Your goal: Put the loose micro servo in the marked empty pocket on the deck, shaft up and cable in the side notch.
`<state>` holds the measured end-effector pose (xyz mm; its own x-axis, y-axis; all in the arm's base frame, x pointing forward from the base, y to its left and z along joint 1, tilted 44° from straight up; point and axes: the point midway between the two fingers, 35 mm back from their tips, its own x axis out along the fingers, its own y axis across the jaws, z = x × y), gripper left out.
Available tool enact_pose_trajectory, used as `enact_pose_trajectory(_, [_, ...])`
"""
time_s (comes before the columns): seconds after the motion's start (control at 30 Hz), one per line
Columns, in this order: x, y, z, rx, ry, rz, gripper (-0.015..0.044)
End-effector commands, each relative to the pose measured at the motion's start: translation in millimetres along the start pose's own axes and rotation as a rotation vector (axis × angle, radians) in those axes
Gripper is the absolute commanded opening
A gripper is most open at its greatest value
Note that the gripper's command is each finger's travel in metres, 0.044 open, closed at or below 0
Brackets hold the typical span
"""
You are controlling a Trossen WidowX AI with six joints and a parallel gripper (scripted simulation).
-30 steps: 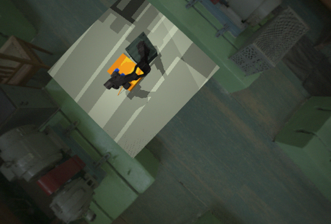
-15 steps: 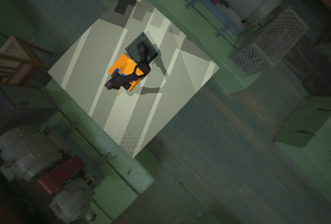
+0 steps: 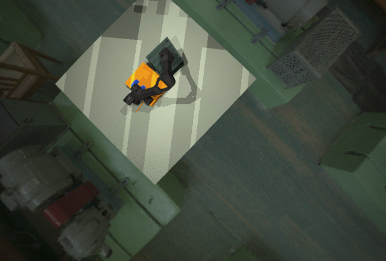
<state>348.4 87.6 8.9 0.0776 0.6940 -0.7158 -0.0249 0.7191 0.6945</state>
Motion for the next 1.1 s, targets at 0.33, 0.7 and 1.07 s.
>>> enact_pose_trajectory(0.33, [13.6,-1.1,0.4,0.007,-0.003,0.001,0.0])
enact_pose_trajectory(0.7, [24.6,-1.0,0.4,0.007,-0.003,0.001,0.0])
enact_pose_trajectory(1.07, [26.1,-0.3,-0.7,0.007,-0.003,0.002,0.0188])
